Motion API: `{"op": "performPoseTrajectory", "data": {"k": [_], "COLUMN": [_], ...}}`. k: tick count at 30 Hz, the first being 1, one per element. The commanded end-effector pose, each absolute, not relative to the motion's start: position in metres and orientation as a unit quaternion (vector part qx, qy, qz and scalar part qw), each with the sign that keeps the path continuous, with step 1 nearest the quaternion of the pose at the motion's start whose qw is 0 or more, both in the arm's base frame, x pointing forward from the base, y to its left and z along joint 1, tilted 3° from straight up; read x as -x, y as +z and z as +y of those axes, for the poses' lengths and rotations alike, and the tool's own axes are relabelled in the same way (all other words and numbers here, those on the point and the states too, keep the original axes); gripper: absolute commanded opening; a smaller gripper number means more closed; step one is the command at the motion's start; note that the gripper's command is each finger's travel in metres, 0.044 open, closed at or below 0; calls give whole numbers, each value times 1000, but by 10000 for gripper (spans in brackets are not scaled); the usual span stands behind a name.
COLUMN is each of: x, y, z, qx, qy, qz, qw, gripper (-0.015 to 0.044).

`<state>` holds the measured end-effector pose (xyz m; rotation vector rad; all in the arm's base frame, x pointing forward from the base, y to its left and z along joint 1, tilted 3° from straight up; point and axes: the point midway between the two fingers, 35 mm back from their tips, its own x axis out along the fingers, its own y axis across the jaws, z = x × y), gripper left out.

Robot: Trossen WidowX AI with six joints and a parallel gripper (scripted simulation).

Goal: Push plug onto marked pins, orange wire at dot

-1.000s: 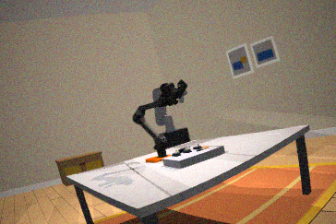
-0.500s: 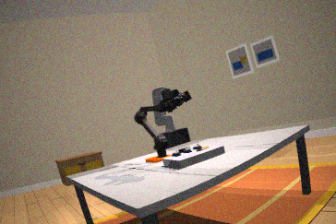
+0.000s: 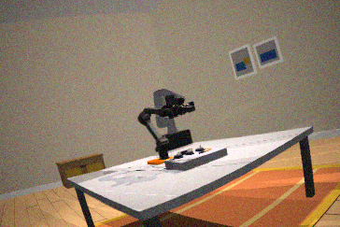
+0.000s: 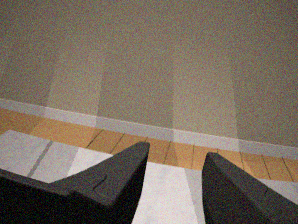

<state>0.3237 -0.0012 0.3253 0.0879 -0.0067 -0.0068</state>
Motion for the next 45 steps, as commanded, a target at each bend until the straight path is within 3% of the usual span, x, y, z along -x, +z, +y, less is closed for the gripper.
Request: {"op": "performPoseTrajectory", "data": {"k": [1,22,45], "x": [-335,-387,-415], "y": [320,272,209], "z": [-3,-14,-28], "qx": [-86,-348,-565], "qy": [-6,-97,-294], "qz": [29,215,339], "qw": [996,907,693], "gripper": [115,115,115]}}
